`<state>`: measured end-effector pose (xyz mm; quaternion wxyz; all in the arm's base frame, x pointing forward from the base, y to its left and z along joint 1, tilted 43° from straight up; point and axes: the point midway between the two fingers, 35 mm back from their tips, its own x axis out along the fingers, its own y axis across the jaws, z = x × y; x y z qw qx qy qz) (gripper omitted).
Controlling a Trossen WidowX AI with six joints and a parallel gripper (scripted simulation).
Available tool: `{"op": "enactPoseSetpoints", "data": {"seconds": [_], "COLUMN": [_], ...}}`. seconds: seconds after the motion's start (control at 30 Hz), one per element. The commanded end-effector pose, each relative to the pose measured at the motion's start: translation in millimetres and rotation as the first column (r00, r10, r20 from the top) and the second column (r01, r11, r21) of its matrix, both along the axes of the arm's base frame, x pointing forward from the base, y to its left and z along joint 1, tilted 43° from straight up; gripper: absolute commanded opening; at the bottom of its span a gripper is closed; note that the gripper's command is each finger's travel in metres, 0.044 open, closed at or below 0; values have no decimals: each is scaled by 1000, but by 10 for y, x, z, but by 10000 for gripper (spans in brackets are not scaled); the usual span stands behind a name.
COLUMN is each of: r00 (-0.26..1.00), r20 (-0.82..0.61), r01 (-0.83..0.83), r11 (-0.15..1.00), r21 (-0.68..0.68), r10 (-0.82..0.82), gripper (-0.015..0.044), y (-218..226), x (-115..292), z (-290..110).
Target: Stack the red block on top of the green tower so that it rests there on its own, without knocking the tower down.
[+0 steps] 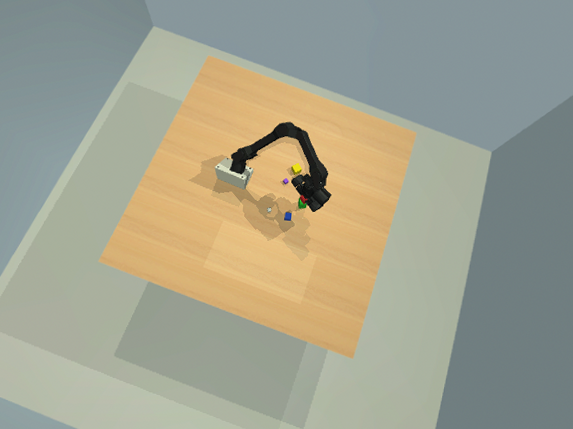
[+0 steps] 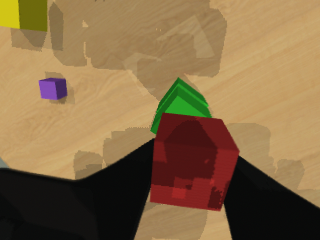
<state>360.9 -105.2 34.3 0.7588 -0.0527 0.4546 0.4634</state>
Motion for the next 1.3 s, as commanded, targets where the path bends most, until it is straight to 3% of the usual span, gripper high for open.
{"op": "enactPoseSetpoints", "data": {"seconds": [0.0,1.27], "r00": [1000,1000], "r20": [-11,-11], "r01": [-2,-2], "r11": [1000,1000], "r21": [12,13], "r10": [3,3], "gripper": [0,0], "y": [126,186], "x": [10,20], "z": [-130,-193]}}
